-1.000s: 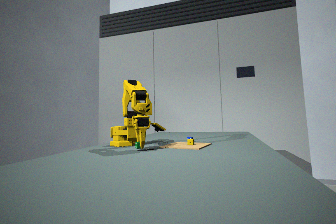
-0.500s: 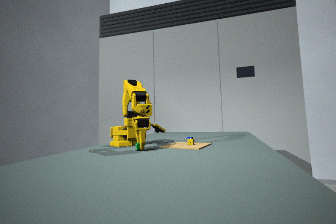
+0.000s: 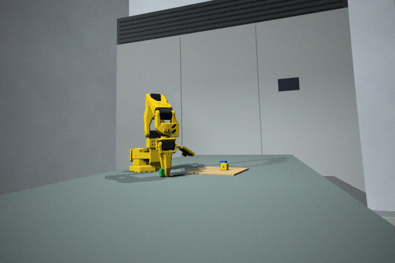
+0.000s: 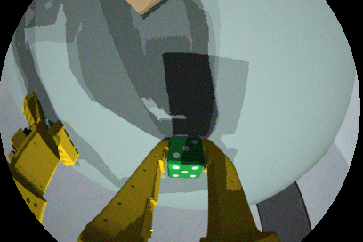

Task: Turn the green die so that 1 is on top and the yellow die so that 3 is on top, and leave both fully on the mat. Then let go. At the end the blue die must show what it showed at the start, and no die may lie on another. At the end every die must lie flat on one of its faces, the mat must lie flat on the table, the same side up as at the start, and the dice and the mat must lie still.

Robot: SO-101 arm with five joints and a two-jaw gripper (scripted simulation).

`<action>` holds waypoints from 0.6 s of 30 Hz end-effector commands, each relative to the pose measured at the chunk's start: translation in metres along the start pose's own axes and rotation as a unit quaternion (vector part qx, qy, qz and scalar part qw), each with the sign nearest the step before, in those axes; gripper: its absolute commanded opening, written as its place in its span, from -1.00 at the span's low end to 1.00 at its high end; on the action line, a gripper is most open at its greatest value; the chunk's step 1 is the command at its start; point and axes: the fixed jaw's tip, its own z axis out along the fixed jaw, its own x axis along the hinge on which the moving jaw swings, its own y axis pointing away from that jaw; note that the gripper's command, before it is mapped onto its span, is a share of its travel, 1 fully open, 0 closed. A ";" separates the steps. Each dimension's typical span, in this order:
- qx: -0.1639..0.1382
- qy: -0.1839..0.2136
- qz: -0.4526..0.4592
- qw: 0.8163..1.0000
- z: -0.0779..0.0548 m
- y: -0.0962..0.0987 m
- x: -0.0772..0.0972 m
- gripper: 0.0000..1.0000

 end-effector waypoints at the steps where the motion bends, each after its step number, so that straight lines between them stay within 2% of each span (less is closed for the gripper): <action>1: 0.008 -0.001 0.007 1.000 -0.001 -0.002 0.001 -1.00; 12: 0.008 -0.001 0.007 1.000 0.000 -0.002 0.001 -0.99; 18: 0.008 -0.001 0.007 1.000 0.000 -0.002 0.001 -0.86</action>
